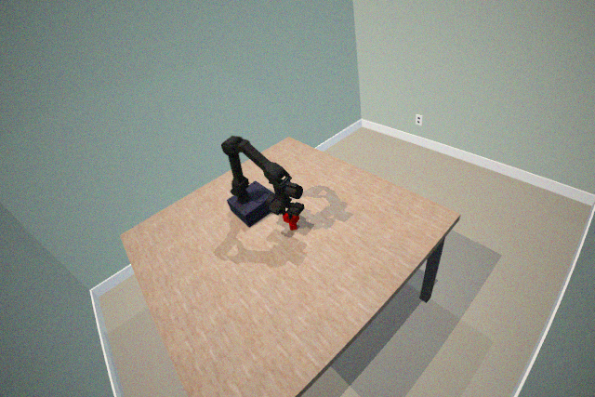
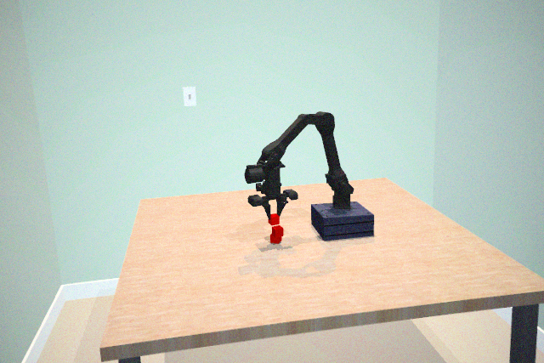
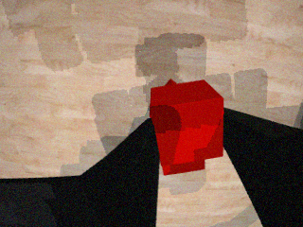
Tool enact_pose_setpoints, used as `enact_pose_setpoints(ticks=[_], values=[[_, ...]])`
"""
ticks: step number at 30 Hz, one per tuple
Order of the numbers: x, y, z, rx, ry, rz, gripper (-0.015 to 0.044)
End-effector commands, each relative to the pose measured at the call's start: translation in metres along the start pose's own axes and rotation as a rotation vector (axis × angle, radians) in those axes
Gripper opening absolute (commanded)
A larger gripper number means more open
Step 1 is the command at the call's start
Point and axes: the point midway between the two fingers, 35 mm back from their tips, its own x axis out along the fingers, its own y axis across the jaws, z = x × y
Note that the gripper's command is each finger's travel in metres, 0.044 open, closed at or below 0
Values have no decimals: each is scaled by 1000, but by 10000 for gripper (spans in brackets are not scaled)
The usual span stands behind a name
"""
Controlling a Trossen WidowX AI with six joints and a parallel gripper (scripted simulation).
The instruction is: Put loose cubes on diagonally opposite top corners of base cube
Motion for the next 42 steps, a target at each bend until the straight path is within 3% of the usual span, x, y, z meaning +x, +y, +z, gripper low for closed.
enact_pose_setpoints(ticks=[1, 15, 42], values=[[2, -1, 0, -5, -4, -5, 105], [32, 0, 1, 36, 30, -6, 105], [34, 0, 1, 37, 30, -6, 105]])
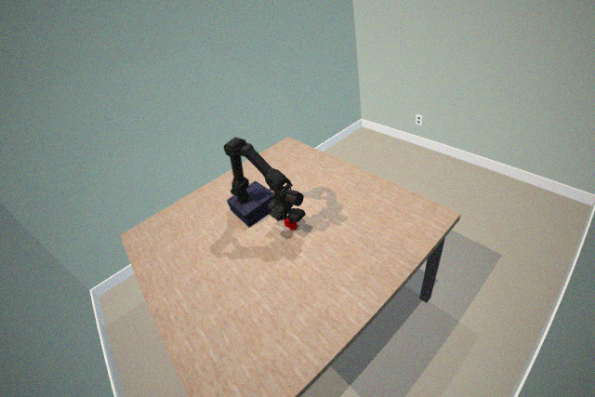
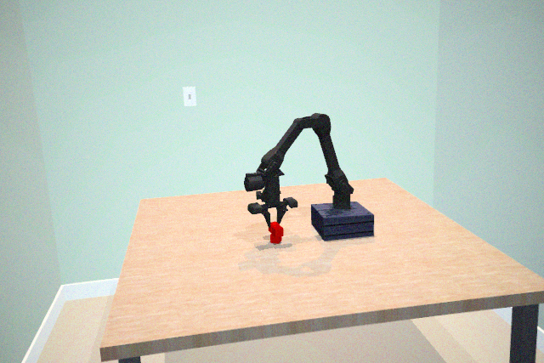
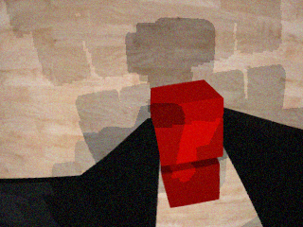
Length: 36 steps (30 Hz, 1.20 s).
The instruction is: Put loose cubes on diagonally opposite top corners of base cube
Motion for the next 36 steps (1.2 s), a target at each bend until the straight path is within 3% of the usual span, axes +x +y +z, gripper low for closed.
enact_pose_setpoints(ticks=[1, 10, 14, 36], values=[[1, 0, 0, 4, 3, -2, 105], [1, 0, 0, 4, 3, -2, 105], [1, 0, 0, 4, 3, -2, 205], [-19, 0, 0, 0, 0, -1, 205]])
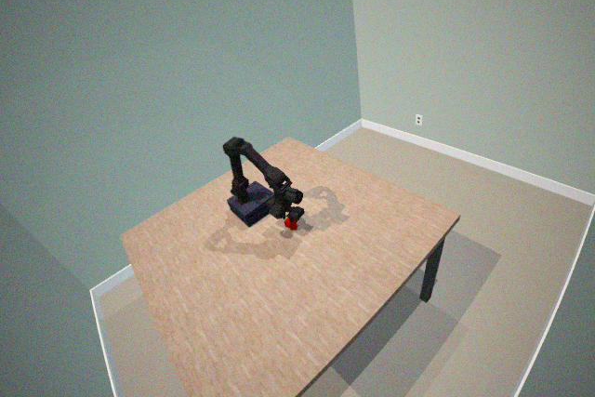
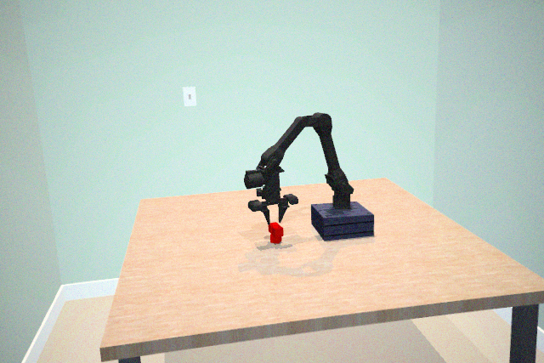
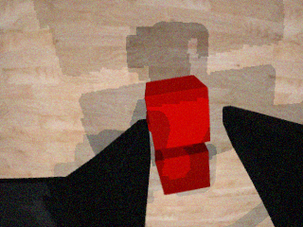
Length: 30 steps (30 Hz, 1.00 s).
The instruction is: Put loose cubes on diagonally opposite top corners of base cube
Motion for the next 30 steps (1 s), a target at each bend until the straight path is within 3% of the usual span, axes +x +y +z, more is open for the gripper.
enact_pose_setpoints(ticks=[1, 30], values=[[-8, 3, 0, 2, 1, 13, 205], [-35, 2, 0, 2, 1, 14, 205]])
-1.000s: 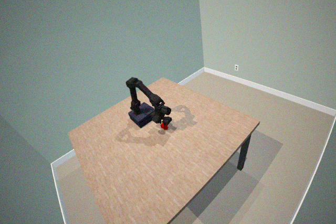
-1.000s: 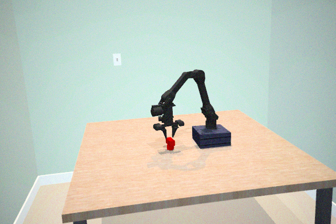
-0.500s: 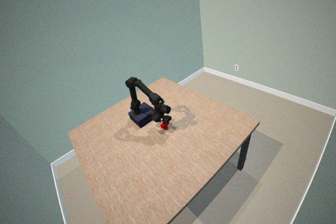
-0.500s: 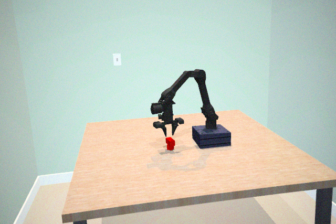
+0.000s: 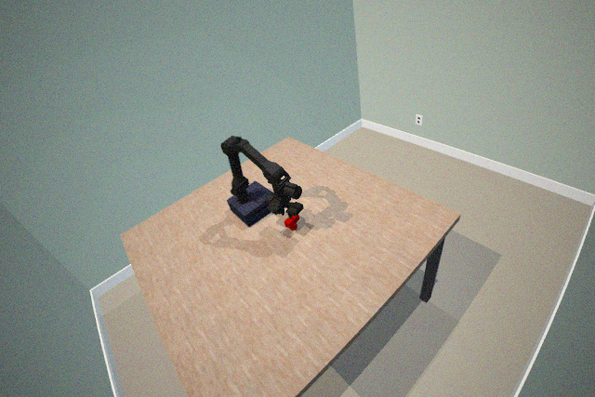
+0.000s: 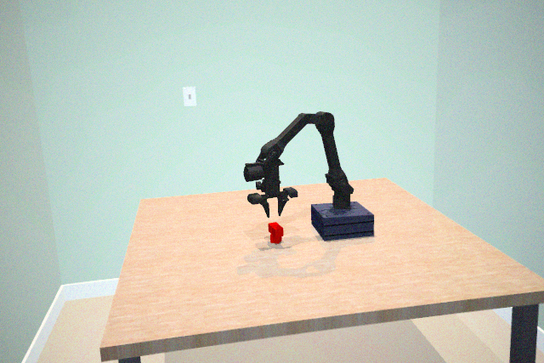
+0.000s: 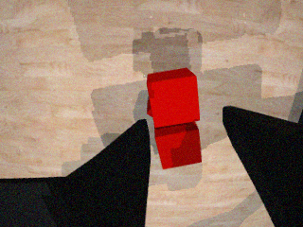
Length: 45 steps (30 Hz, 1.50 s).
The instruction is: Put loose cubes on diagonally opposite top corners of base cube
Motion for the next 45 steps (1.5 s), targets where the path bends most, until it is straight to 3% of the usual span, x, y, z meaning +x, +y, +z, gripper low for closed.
enact_pose_setpoints(ticks=[1, 25, 33, 42, 45], values=[[-8, 2, 0, 4, 1, 12, 205], [-24, 2, 0, 4, 1, 12, 205], [-31, 1, 0, 0, 0, 7, 400], [-30, 0, -2, -1, 0, 2, 400], [-31, 1, -35, -1, 4, 3, 400]])
